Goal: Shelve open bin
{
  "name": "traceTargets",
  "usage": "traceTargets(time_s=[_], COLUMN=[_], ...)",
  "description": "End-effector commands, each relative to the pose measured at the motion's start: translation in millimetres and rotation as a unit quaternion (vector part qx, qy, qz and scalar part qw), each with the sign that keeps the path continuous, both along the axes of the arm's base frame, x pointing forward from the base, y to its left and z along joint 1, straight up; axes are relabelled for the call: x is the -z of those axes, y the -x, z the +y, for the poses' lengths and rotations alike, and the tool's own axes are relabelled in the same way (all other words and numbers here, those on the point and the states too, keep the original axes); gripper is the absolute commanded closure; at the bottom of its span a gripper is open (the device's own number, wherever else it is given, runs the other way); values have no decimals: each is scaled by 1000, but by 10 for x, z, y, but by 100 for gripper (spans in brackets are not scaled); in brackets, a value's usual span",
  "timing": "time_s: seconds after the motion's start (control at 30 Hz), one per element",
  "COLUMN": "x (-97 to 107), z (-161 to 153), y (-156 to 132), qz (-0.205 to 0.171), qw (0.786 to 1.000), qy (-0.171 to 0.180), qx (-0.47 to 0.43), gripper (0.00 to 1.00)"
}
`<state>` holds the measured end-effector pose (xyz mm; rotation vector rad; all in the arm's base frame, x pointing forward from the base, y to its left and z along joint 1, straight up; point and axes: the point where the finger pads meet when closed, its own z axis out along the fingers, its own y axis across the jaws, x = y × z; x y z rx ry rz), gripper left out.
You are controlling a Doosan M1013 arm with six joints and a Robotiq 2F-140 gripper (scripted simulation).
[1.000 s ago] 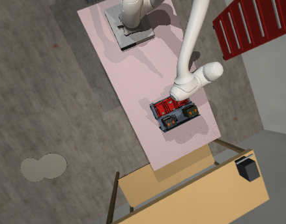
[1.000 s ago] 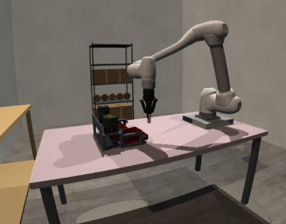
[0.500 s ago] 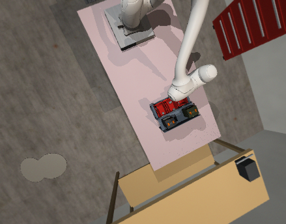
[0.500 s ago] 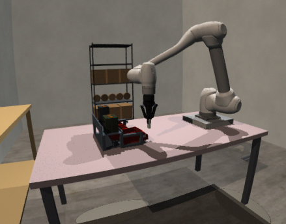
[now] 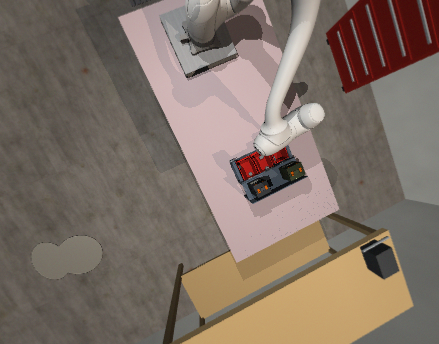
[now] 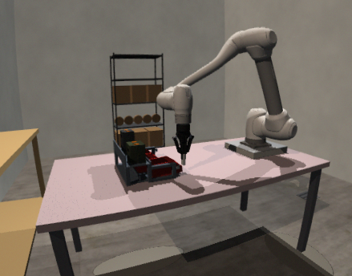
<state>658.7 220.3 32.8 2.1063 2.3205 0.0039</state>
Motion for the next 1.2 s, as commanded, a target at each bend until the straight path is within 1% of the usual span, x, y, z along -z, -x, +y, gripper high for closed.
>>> traceTargets(time_s=[0.0, 0.2, 0.43, 1.17], x=[63, 158, 195, 204], z=[0, 0, 0, 0], y=[-1, -2, -2, -2], qz=[0, 0, 0, 0], qw=[1000, 1000, 1000, 1000], qy=[0, 0, 0, 0], qx=[0, 0, 0, 0], gripper=[100, 100, 100, 100])
